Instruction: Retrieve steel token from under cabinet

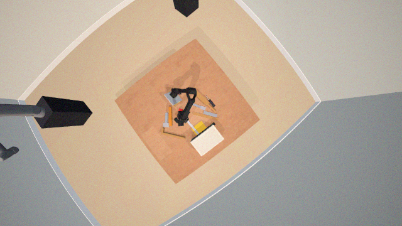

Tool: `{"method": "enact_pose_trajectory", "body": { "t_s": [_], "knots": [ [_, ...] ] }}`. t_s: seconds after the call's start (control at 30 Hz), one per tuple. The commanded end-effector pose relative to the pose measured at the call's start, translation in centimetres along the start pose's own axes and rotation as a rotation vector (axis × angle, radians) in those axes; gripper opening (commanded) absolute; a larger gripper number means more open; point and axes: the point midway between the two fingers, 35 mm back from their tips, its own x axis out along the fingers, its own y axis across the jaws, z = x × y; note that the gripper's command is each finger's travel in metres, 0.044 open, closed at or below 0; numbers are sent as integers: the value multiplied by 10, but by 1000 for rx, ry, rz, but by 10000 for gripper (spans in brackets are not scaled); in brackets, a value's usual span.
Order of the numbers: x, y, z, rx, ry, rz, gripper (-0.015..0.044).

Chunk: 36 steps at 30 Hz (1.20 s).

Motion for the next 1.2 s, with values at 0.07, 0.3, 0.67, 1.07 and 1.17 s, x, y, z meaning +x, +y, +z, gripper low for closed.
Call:
{"method": "enact_pose_trajectory", "body": {
  "t_s": [0.07,0.3,0.67,1.07,1.17],
  "knots": [
    [1,0,-10,1,3,2,0],
    [1,-1,-20,1,3,2,0],
    [-1,-5,-17,-28,1,0,0],
    [-2,-14,-17,-94,1,0,0],
    [-3,-17,-17,-111,2,0,0]
  ]
}}
